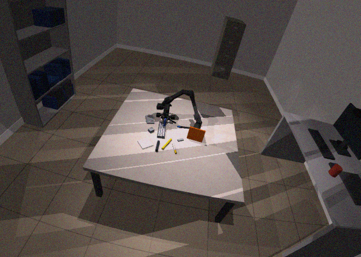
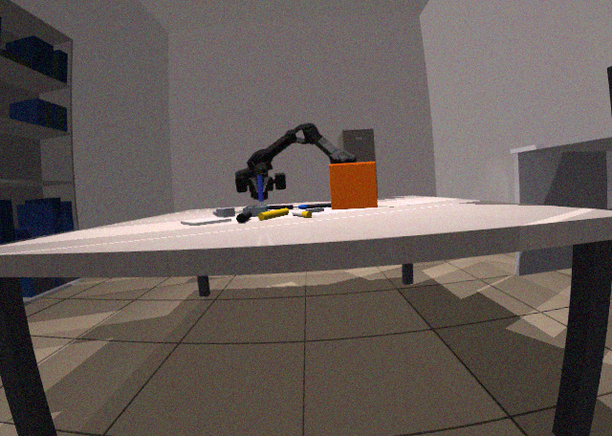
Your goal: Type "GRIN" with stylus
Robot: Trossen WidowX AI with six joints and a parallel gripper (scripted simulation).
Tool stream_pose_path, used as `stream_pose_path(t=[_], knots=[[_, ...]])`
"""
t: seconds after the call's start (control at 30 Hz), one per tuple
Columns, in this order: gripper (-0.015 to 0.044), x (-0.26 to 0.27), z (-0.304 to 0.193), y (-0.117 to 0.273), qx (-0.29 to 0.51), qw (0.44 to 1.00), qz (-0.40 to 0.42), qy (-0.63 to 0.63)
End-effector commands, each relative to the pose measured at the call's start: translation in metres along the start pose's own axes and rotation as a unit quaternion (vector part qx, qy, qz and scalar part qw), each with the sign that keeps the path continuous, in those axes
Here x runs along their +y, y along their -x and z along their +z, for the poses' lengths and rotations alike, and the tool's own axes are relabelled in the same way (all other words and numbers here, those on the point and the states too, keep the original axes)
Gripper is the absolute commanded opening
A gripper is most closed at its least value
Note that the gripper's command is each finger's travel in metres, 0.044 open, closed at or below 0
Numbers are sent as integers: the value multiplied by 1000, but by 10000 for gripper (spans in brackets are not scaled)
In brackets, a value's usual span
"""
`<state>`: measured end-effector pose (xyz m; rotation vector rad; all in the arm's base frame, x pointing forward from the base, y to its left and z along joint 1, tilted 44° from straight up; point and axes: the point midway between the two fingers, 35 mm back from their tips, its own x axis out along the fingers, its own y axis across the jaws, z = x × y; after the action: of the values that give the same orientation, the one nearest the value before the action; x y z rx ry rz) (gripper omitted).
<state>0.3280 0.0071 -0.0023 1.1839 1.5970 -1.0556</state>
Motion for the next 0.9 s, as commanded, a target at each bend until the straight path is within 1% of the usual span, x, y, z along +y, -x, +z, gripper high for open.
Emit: stream_pose_path(t=[0.0, 0.37, 0.63, 0.83, 0.87], knots=[[81, 0, 2, -1, -3, 1000, -1, 3], [81, 0, 0, 0, -3, 1000, 0, 3], [81, 0, -31, 18, -2, 1000, 0, 3], [85, 0, -30, 17, -5, 1000, 0, 7], [78, 0, -30, 17, -5, 1000, 0, 7]])
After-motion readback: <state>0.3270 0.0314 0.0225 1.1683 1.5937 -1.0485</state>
